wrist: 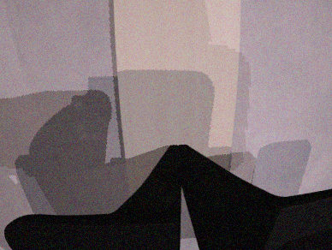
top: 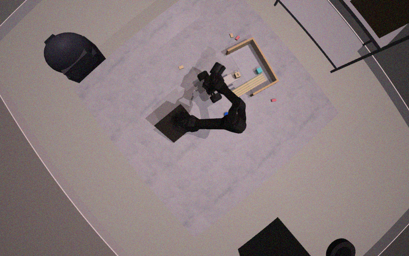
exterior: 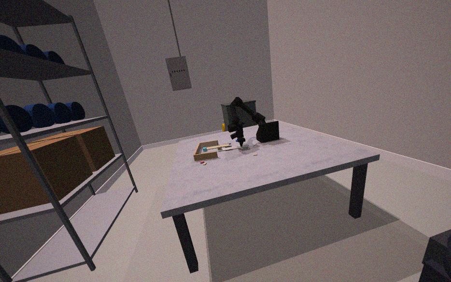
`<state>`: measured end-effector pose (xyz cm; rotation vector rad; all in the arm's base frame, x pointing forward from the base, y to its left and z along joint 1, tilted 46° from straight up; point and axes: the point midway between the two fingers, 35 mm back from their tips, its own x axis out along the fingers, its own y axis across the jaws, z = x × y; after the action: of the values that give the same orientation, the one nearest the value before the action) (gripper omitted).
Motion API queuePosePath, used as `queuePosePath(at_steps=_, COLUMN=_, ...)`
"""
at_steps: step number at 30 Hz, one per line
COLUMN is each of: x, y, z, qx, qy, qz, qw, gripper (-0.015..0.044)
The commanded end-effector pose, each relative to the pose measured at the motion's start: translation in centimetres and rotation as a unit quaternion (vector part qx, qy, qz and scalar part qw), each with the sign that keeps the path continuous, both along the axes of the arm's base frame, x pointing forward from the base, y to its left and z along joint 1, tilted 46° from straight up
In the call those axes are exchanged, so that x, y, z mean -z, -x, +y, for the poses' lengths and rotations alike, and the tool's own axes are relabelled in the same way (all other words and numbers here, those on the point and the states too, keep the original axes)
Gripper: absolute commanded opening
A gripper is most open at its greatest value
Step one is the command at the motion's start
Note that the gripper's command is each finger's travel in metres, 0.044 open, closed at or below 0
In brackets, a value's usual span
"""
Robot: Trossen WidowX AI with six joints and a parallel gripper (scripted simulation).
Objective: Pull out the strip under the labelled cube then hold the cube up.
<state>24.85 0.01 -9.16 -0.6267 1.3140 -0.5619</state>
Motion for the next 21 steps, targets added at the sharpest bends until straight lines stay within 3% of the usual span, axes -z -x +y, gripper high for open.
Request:
queuePosePath(at_steps=1, x=0.3, y=1.5, z=-0.6, qx=0.007, qy=0.001, qz=0.014, qw=1.0, gripper=0.0)
queuePosePath(at_steps=21, x=0.7, y=3.8, z=-0.7, qx=0.007, qy=0.001, qz=0.014, qw=1.0, gripper=0.0)
